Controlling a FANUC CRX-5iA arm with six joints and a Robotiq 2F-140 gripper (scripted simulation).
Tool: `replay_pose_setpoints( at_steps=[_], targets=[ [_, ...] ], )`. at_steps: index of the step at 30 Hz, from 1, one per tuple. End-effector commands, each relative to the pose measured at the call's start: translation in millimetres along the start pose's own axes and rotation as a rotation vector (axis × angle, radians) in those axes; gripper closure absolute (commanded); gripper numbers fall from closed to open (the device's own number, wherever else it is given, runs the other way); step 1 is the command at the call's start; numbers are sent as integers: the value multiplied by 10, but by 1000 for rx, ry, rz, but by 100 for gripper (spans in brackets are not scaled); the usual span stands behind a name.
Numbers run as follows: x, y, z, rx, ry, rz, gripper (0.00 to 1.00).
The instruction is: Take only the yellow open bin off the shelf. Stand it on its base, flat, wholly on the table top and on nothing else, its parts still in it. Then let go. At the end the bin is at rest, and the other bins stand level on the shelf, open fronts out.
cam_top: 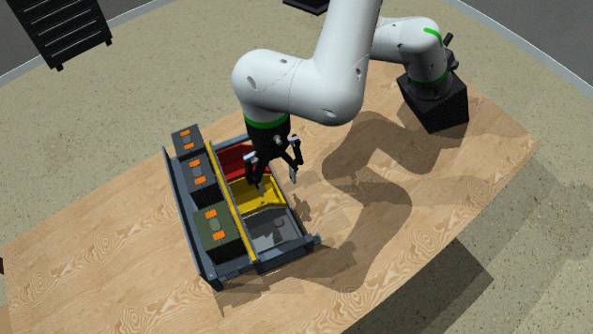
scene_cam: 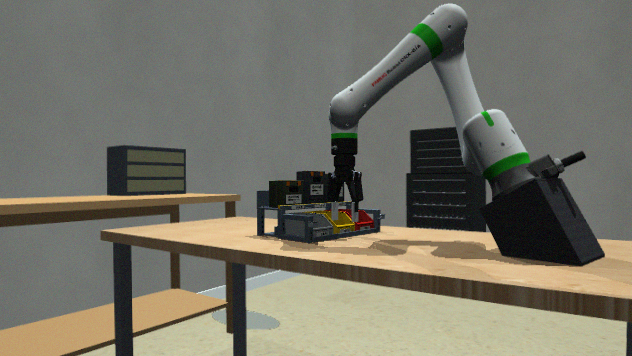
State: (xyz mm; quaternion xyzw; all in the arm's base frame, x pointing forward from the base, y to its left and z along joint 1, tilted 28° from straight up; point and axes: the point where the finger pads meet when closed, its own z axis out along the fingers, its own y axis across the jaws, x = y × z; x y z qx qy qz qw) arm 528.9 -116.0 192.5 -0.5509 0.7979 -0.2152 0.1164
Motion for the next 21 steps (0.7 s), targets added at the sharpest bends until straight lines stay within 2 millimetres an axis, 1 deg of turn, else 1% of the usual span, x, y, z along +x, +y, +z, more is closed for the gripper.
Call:
replay_pose_setpoints(
  at_steps=[1, 21],
  targets=[
    [-1, -2, -7, 0, 0, 0, 43],
    [-1, -2, -37, 0, 0, 0, 43]
  ],
)
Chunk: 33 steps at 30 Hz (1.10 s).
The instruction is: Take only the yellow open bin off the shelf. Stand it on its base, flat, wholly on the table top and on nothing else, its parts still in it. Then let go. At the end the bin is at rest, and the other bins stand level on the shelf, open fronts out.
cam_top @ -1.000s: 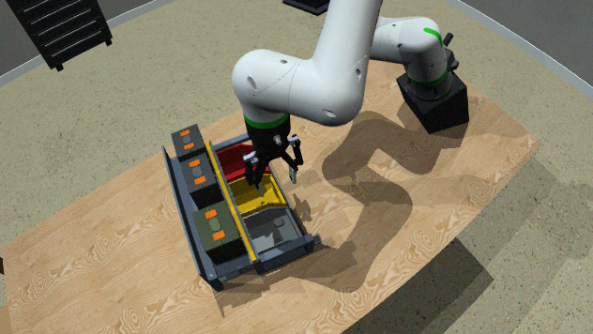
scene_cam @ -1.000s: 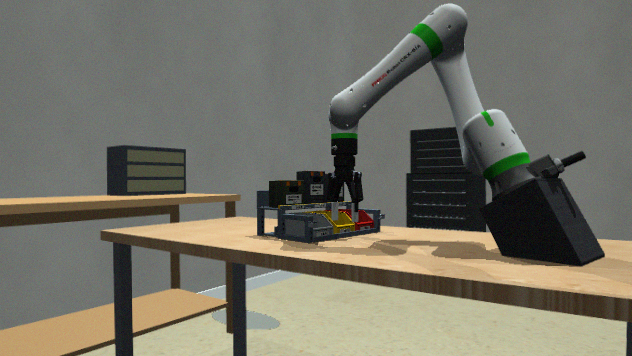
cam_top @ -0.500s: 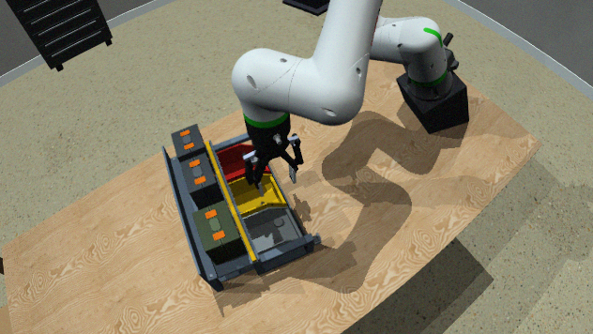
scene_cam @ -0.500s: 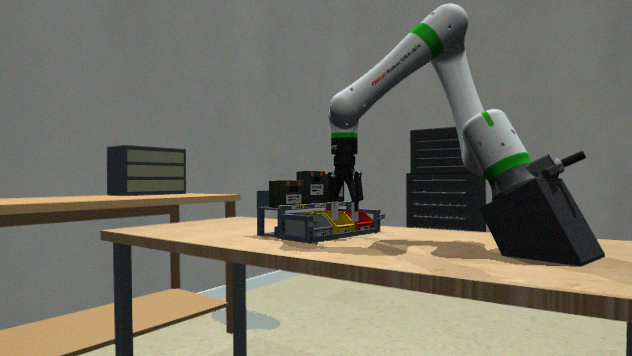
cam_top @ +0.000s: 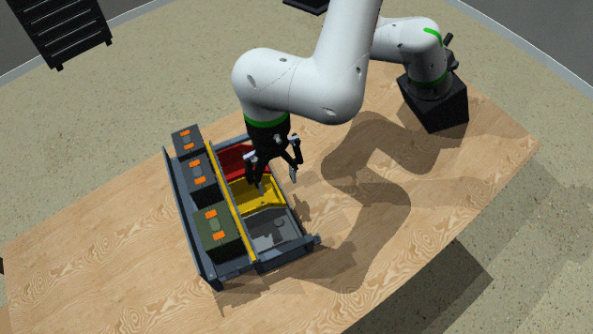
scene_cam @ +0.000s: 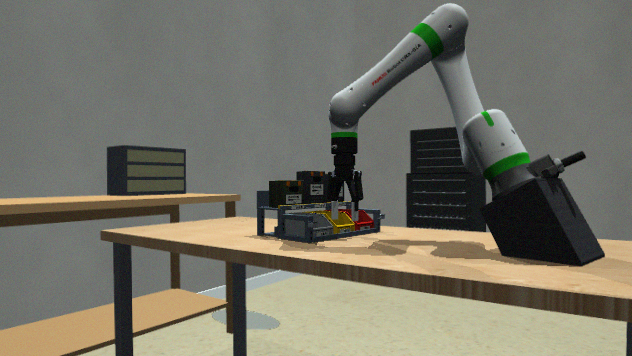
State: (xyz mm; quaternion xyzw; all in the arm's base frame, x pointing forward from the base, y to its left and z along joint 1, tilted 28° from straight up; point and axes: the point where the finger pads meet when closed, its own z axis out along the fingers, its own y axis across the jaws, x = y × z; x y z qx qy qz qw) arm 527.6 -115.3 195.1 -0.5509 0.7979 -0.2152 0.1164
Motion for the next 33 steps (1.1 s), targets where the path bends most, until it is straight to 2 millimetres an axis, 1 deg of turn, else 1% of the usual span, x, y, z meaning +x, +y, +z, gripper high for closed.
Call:
replay_pose_setpoints(
  at_steps=[1, 13, 18, 30, 33],
  targets=[
    [-1, -2, -10, 0, 0, 0, 43],
    [-1, -2, -10, 0, 0, 0, 43],
    [-1, -2, 90, 0, 0, 0, 43],
    [-1, -2, 90, 0, 0, 0, 43],
    [-1, -2, 150, 0, 0, 0, 43]
  ],
)
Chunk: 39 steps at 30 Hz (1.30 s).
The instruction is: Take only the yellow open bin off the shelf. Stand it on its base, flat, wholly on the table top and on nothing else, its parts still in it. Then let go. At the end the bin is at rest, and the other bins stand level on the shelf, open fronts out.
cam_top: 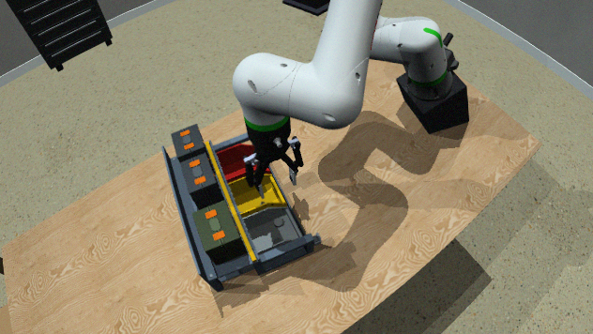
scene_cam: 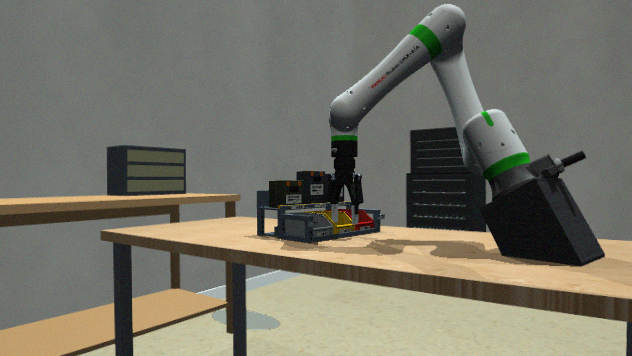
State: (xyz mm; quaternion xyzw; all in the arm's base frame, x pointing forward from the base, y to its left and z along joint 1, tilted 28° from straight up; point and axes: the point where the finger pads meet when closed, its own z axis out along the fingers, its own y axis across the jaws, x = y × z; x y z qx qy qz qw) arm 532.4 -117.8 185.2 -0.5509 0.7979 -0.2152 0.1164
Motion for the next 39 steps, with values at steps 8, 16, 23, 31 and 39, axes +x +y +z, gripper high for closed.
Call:
replay_pose_setpoints(
  at_steps=[8, 16, 23, 31, 39],
  targets=[
    [-1, -2, 77, 0, 0, 0, 43],
    [-1, -2, 100, 0, 0, 0, 43],
    [-1, -2, 134, 0, 0, 0, 43],
    [-1, -2, 134, 0, 0, 0, 43],
    [-1, -2, 125, 0, 0, 0, 43]
  ],
)
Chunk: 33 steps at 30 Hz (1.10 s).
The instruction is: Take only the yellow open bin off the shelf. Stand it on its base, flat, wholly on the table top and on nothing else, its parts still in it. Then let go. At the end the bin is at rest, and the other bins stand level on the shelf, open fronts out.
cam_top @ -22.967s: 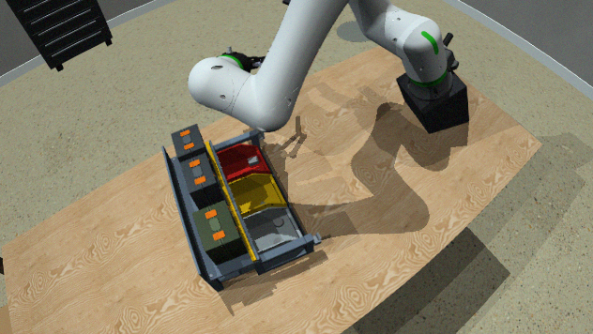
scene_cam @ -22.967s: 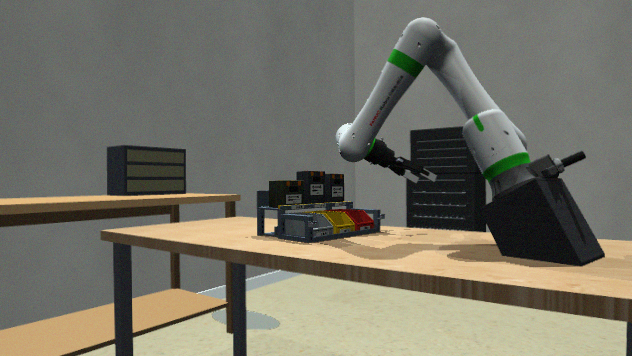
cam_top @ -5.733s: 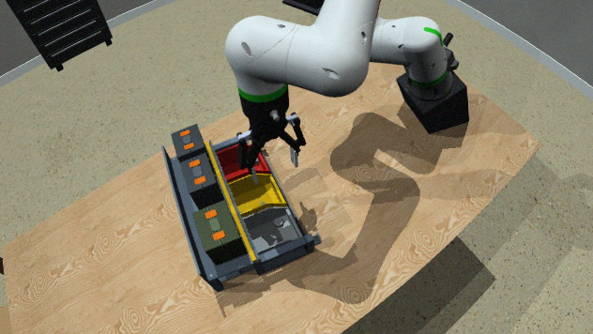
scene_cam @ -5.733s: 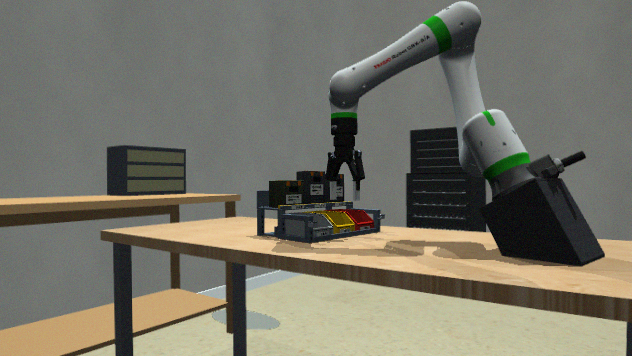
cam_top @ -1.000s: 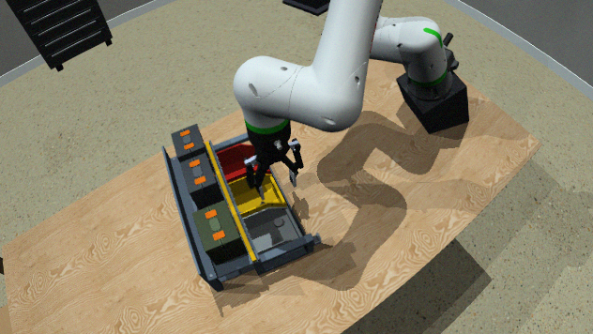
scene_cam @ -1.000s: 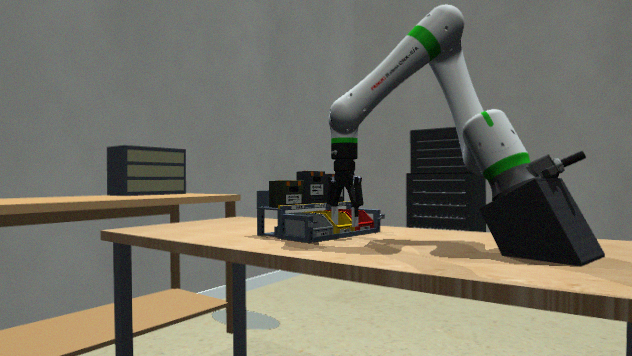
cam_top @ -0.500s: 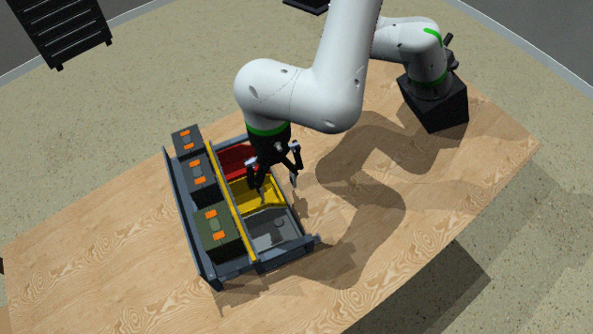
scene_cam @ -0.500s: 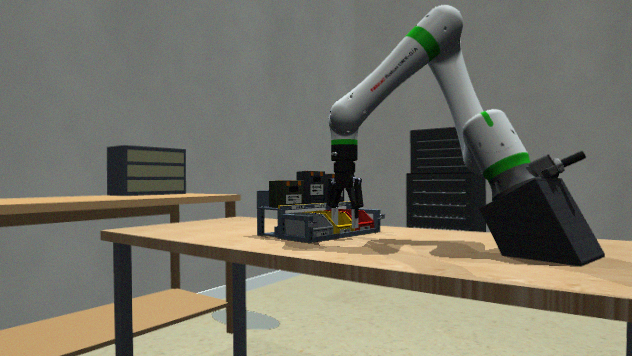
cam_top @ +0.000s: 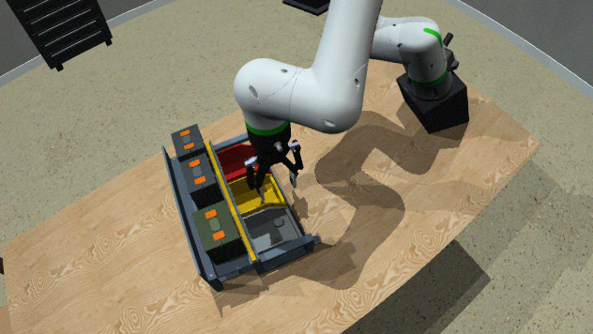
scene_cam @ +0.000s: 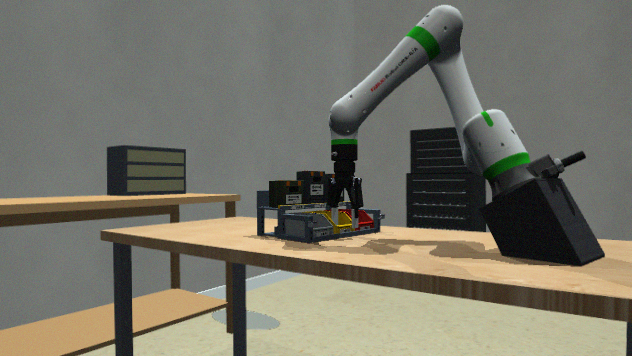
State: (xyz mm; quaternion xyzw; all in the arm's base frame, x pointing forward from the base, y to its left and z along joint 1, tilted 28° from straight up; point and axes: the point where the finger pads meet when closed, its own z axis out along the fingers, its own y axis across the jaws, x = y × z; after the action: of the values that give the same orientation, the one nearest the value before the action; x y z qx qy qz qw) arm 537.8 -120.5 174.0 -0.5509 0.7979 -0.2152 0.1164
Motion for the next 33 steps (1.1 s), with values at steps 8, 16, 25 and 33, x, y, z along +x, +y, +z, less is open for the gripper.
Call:
replay_pose_setpoints(
  at_steps=[8, 16, 25, 33],
  targets=[
    [-1, -2, -3, 0, 0, 0, 43],
    [-1, -2, -3, 0, 0, 0, 100],
    [-1, -2, -3, 0, 0, 0, 100],
    [-1, -3, -4, 1, 0, 0, 100]
  ],
)
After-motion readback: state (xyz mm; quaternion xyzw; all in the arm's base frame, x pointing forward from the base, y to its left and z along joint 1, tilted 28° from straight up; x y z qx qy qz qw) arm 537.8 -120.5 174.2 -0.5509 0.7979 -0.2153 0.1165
